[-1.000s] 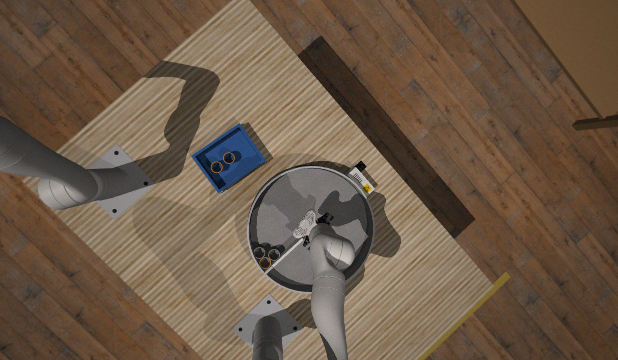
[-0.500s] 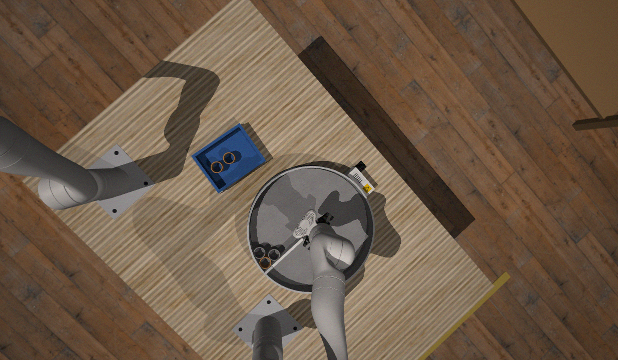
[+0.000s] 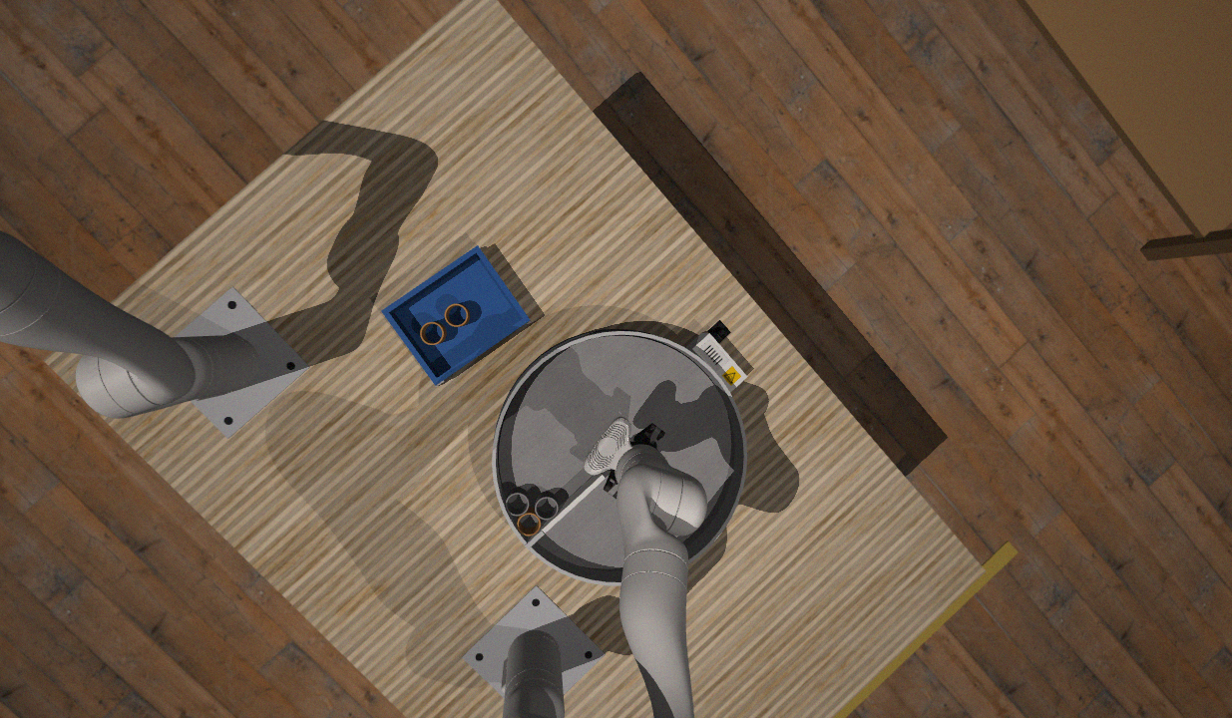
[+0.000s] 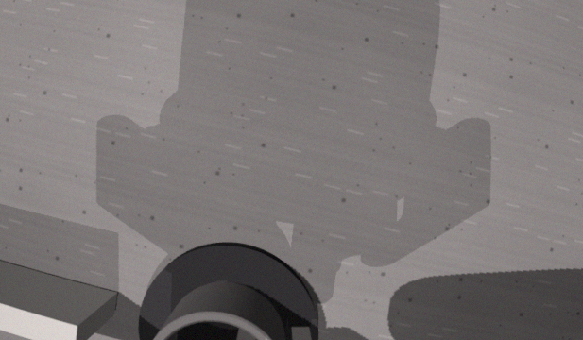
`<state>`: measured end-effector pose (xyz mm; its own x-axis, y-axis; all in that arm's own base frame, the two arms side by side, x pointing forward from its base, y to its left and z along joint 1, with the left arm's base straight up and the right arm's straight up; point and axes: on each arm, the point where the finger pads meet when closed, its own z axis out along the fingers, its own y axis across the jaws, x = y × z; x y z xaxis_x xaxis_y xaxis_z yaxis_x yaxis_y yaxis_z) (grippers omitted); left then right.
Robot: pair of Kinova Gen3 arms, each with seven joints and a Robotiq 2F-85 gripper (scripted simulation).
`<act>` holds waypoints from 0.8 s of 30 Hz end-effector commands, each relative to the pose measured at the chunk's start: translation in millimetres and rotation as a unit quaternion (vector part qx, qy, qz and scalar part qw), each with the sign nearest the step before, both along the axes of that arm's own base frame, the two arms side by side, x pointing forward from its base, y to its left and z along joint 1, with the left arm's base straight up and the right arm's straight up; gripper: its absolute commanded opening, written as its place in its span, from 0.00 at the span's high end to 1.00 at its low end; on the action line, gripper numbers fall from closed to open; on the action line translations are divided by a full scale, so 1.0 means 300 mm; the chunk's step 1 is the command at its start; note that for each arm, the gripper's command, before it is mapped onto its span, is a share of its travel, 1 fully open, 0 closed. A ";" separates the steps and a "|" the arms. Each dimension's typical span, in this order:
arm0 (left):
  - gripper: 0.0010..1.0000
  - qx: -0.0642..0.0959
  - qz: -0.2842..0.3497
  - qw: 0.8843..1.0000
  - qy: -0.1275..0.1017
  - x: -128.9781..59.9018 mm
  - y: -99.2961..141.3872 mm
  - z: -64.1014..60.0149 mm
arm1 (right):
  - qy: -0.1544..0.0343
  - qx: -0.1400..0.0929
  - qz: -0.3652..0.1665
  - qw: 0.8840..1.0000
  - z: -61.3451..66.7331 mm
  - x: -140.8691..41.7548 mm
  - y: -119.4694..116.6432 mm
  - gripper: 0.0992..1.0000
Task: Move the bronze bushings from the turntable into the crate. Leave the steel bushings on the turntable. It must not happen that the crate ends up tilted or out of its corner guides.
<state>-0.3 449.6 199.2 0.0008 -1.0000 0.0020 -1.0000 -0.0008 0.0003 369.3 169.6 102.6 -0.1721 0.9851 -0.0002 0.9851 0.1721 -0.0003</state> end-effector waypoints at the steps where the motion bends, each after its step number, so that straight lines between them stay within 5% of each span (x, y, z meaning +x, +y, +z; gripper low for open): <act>1: 0.00 0.001 0.000 1.000 0.000 0.000 0.001 0.003 | -0.001 0.000 0.000 1.000 -0.001 0.002 0.001 1.00; 24: 0.00 0.001 0.000 1.000 0.000 0.000 0.001 0.003 | -0.001 0.000 0.000 1.000 -0.009 0.002 0.001 1.00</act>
